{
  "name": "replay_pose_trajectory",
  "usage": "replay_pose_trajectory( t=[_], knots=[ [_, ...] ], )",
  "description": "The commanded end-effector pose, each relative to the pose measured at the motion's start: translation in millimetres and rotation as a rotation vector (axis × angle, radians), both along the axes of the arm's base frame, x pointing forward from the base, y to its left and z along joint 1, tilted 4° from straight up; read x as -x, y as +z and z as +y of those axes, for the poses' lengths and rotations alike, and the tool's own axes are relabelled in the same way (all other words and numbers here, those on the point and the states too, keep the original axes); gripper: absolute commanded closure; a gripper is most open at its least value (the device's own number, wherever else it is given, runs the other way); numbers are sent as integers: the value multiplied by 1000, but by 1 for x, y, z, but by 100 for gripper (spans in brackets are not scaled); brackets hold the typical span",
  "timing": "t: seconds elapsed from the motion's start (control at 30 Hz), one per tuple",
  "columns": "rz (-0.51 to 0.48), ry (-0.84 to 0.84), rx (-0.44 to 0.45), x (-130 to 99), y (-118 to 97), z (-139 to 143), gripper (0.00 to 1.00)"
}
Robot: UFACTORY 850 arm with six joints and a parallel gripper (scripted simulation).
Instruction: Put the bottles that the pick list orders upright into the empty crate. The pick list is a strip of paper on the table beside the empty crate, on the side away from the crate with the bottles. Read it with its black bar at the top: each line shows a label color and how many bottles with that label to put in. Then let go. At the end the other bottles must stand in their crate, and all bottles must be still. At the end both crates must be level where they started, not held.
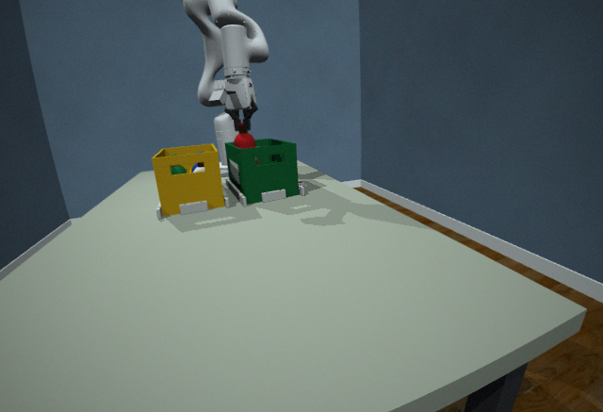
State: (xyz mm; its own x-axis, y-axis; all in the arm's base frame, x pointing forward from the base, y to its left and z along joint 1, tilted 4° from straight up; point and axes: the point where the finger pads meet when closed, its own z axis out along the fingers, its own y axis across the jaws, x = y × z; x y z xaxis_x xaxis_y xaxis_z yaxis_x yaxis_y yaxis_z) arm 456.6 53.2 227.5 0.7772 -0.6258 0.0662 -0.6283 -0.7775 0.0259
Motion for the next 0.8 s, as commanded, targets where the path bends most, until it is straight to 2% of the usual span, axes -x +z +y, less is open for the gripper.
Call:
replay_pose_trajectory(
  t=[0.0, 0.77],
  knots=[
    [-2, 0, 0, -1, -2, 0, 100],
    [-2, 0, 0, -2, -23, -1, 100]
  ],
)
